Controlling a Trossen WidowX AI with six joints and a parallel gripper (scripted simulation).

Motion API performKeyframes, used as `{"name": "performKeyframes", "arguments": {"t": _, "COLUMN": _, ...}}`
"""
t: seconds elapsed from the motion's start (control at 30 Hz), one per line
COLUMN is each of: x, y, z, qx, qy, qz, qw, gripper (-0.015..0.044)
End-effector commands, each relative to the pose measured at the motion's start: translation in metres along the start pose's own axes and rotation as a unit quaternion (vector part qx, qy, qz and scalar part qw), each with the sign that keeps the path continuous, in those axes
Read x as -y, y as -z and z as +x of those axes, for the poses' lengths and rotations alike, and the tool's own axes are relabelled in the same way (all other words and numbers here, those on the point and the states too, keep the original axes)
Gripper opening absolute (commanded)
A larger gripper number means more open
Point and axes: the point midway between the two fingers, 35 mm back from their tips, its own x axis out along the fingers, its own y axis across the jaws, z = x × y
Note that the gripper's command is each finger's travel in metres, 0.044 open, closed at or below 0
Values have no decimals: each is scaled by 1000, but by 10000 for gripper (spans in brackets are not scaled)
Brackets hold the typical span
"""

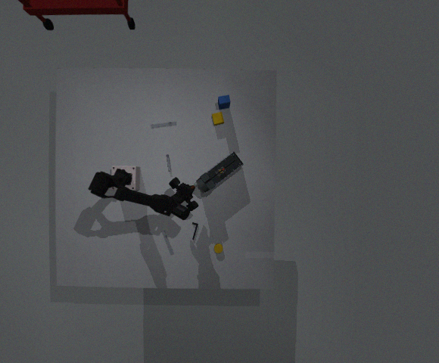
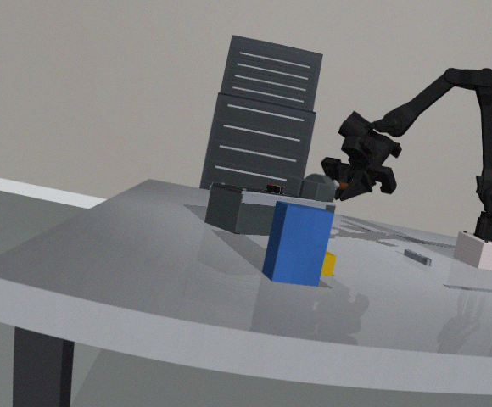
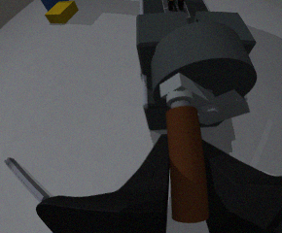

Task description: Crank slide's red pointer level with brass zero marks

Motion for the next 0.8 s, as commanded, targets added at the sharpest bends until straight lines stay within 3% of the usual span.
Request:
{"name": "performKeyframes", "arguments": {"t": 0.0, "x": 6, "y": -5, "z": -5, "qx": 8, "qy": 8, "qz": -5, "qw": 1000, "gripper": 0}}
{"name": "performKeyframes", "arguments": {"t": 0.77, "x": 10, "y": -6, "z": -7, "qx": 8, "qy": 8, "qz": -5, "qw": 1000, "gripper": 0}}
